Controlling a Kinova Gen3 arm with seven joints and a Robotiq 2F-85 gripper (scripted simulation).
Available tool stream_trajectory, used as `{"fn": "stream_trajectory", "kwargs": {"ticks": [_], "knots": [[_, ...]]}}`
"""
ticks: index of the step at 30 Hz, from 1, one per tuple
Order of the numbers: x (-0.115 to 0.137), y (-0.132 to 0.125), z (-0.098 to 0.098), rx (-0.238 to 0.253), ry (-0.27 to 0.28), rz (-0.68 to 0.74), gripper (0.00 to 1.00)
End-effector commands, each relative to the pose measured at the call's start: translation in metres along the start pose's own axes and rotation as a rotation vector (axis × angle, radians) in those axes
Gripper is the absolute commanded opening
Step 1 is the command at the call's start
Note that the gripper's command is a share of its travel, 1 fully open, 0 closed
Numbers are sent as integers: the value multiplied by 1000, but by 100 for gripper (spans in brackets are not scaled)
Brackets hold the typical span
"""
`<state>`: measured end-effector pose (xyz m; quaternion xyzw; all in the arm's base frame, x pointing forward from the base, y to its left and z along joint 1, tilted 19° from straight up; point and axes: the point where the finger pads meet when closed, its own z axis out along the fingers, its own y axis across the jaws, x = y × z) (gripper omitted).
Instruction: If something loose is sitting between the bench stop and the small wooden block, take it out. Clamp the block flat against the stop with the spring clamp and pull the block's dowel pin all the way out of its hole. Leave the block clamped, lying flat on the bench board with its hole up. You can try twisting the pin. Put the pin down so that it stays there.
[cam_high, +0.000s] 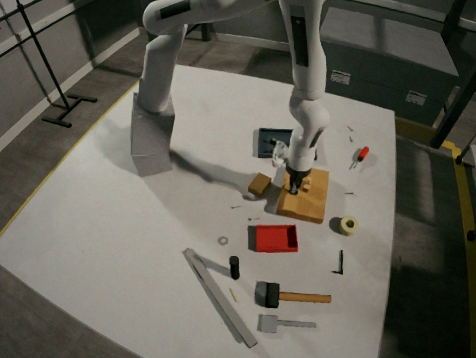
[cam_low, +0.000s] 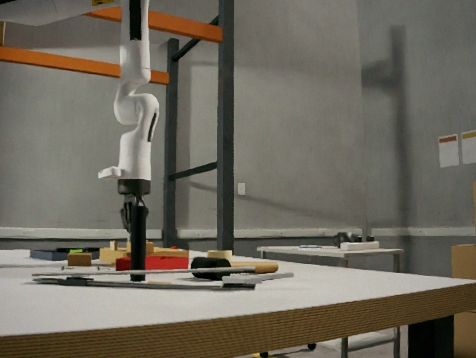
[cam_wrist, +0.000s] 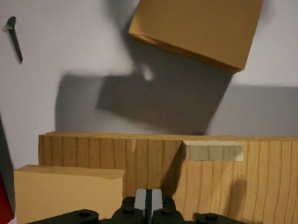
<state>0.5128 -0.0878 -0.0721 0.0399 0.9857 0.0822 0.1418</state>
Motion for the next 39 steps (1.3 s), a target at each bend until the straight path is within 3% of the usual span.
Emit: {"fn": "stream_trajectory", "kwargs": {"ticks": [1,39], "knots": [[-1,-1,-1,1,-1,0,10],[-1,-2,-6,1,-1,0,10]]}}
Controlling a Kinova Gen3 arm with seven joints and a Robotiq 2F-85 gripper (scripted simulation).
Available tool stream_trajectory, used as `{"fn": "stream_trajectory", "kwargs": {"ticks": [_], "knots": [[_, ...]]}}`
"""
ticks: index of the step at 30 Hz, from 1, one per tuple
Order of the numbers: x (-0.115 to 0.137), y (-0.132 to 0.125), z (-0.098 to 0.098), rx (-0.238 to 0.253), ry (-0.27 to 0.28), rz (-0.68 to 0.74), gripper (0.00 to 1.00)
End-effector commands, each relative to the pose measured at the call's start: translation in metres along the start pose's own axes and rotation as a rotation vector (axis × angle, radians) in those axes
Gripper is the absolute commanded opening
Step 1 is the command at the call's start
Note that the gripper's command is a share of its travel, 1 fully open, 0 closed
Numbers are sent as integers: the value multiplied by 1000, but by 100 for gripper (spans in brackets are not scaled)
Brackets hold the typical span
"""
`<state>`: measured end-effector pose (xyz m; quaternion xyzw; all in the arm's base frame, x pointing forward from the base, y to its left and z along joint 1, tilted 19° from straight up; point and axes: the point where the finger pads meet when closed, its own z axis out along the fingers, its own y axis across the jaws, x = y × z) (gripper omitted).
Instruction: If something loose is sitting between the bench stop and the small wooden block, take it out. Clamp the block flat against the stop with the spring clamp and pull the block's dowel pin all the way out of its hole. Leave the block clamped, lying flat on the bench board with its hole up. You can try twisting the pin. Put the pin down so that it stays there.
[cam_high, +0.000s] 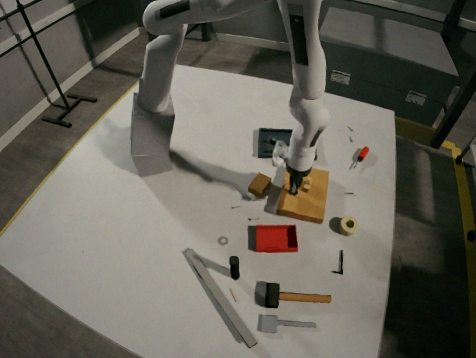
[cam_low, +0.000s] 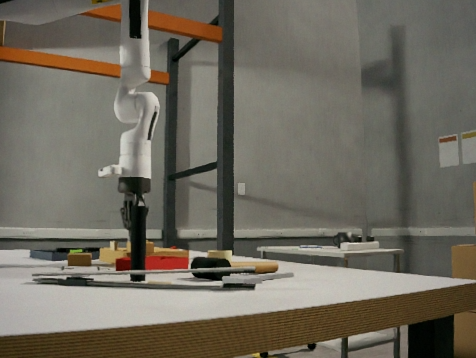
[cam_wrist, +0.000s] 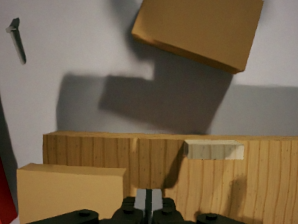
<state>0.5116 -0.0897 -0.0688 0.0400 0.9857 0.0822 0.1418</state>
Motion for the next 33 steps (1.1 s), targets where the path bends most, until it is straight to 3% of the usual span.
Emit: {"fn": "stream_trajectory", "kwargs": {"ticks": [1,33], "knots": [[-1,0,-4,1,-1,0,10],[-1,0,-73,1,-1,0,10]]}}
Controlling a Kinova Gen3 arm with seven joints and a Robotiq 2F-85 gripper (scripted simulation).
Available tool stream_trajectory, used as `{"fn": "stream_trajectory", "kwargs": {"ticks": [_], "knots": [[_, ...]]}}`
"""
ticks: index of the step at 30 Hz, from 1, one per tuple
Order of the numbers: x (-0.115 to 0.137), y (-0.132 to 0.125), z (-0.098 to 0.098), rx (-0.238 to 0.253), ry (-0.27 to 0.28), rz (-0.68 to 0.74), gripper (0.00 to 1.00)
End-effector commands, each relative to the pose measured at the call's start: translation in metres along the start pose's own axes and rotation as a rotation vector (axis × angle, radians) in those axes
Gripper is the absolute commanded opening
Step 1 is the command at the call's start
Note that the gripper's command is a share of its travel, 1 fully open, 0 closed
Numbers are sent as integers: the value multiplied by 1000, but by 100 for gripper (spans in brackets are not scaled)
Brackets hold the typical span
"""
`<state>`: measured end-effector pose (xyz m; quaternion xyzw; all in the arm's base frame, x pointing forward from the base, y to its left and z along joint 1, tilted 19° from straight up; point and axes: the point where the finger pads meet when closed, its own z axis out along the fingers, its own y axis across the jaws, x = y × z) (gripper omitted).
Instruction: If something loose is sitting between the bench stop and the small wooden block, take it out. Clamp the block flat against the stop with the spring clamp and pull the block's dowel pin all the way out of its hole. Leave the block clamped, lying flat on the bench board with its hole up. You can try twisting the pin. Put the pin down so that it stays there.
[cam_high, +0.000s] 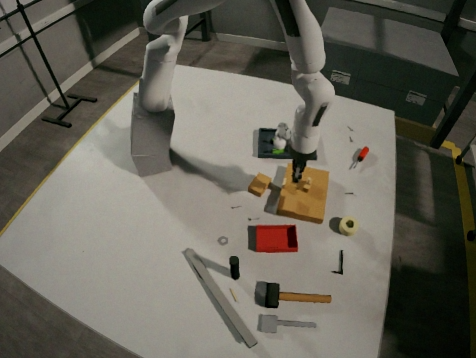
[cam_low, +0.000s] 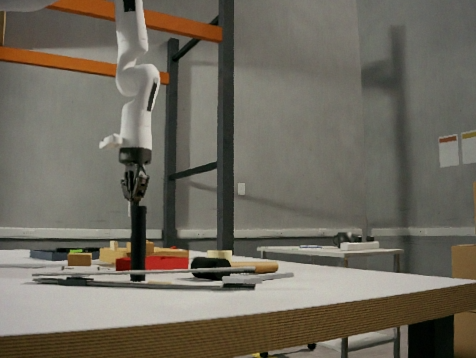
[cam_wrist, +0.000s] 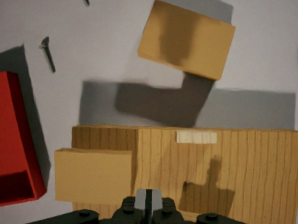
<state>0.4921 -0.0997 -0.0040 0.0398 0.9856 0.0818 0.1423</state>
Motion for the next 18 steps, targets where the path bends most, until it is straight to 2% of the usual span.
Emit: {"fn": "stream_trajectory", "kwargs": {"ticks": [1,9,18], "knots": [[-1,-1,-7,0,0,1,10],[-1,-1,-19,0,0,1,10],[-1,-1,-22,0,0,1,10]]}}
